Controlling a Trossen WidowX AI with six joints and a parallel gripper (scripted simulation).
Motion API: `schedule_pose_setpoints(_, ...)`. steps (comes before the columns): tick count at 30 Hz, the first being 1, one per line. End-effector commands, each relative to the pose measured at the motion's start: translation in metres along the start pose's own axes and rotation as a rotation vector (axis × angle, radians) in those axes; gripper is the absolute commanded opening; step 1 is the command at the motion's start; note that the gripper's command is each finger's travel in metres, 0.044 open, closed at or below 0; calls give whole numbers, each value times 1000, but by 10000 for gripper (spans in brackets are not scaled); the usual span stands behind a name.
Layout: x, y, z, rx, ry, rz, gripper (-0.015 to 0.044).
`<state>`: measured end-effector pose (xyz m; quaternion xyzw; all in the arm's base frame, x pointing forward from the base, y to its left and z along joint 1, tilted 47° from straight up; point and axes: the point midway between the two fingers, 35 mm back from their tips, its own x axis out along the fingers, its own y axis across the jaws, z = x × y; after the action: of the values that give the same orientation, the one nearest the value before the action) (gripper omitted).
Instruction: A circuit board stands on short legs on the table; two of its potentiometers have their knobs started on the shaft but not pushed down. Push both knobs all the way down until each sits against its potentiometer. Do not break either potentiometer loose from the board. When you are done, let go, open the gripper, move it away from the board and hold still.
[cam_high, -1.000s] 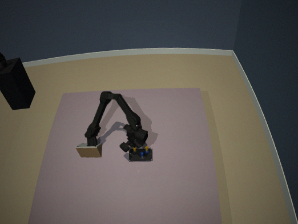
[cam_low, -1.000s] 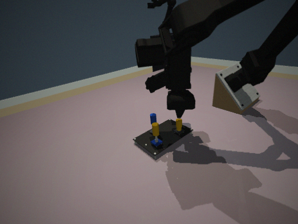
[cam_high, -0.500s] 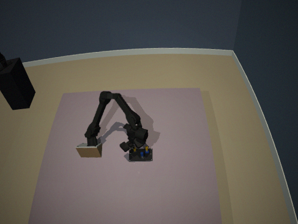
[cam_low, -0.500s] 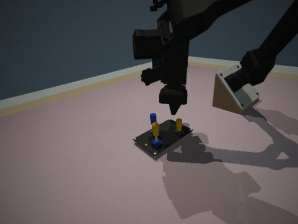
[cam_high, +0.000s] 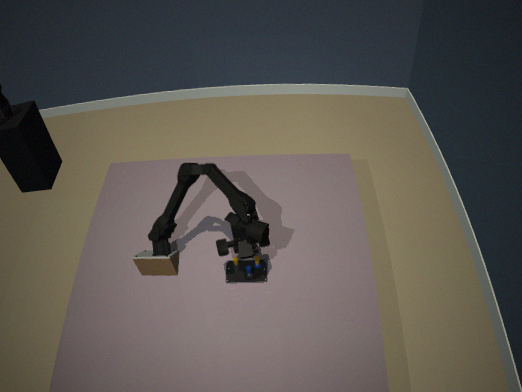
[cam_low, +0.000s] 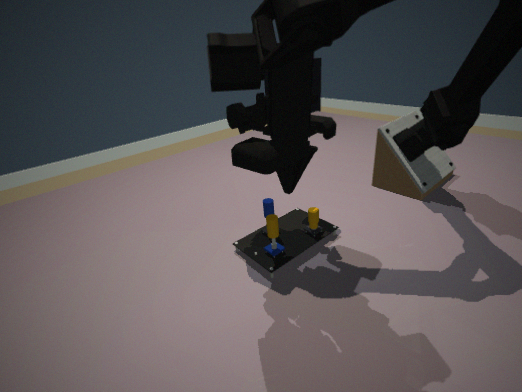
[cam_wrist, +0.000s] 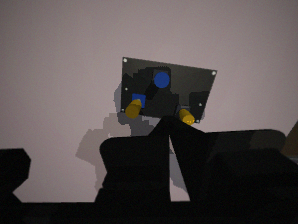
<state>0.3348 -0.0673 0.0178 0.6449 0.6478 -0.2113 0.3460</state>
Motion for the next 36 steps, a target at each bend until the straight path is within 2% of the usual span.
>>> schedule_pose_setpoints(1, -3, 7, 1, 128, 11, -6, 0)
schedule_pose_setpoints(21, -21, 43, 5, 804, 37, -39, 0)
schedule_pose_setpoints(27, -22, 44, 5, 827, 38, -40, 0)
schedule_pose_setpoints(31, -4, 44, 4, 827, 39, -40, 0)
schedule_pose_setpoints(36, -2, 44, 4, 827, 39, -40, 0)
